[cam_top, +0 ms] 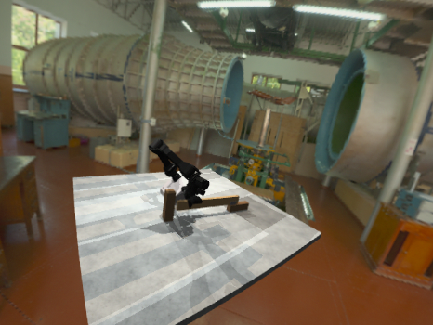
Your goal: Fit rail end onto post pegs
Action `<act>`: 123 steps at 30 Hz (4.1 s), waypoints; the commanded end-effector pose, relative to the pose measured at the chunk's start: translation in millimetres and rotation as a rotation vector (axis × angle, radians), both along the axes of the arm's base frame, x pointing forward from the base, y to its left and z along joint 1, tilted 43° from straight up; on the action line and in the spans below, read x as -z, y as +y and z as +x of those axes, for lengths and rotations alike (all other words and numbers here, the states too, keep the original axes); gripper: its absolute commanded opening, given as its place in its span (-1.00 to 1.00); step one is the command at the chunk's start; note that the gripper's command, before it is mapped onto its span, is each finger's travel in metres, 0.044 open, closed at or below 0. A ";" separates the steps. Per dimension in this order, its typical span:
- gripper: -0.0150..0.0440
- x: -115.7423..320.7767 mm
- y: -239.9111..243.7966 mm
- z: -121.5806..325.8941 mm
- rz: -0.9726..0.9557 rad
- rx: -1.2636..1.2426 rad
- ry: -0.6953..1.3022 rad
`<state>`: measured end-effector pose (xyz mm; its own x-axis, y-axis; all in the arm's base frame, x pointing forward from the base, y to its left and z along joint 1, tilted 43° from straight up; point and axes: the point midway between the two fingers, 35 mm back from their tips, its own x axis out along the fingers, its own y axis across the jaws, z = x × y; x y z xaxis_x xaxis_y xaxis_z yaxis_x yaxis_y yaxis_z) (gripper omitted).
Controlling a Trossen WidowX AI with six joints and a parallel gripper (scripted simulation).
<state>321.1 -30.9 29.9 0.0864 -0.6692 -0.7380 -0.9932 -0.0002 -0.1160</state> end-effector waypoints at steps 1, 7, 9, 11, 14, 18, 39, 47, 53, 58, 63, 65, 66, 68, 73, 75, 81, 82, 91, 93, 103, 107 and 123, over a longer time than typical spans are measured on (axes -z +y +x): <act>-0.49 -2.6 -0.4 0.3 0.000 -0.005 -0.002; -0.49 -4.3 -1.4 0.1 0.000 -0.005 -0.002; -0.49 -4.8 -1.8 0.1 0.000 -0.005 -0.002; -0.49 -5.3 -2.1 0.0 0.000 -0.005 -0.002; -0.49 -6.1 -2.7 -0.1 0.000 -0.005 -0.002; -0.49 -7.0 -3.7 -0.2 0.000 -0.005 -0.002; -0.49 -10.4 -9.5 -0.7 0.000 -0.005 -0.002; -0.49 -12.1 -11.3 -0.8 0.000 -0.005 -0.002; -0.49 -13.8 -12.1 -0.9 0.000 -0.005 -0.002; -0.49 -14.8 -12.1 -0.9 0.000 -0.005 -0.002; -0.49 -14.5 -11.5 -0.9 0.000 -0.005 -0.002; -0.49 -14.2 -11.0 -0.8 0.000 -0.005 -0.002; -0.49 -14.0 -10.7 -0.8 0.000 -0.005 -0.002; -0.49 -13.7 -10.2 -0.7 0.000 -0.005 -0.002; -0.49 -12.8 -8.8 -0.6 0.000 -0.005 -0.002; -0.49 -12.4 -8.2 -0.5 0.000 -0.005 -0.002; -0.49 -11.0 -7.0 -0.1 0.000 -0.005 -0.002; -0.49 -10.7 -6.9 0.0 0.000 -0.005 -0.002; -0.49 -9.3 -7.4 0.3 0.000 -0.005 -0.002; -0.49 -9.0 -7.6 0.4 0.000 -0.005 -0.002; -0.49 -8.3 -8.2 0.3 0.000 -0.005 -0.002; -0.49 -8.6 -8.5 0.3 0.000 -0.005 -0.002; -0.49 -12.6 -10.9 -0.5 0.000 -0.005 -0.002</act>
<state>320.9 -41.4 39.8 0.0883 -0.6680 -0.7389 -0.9932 -0.0022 -0.1167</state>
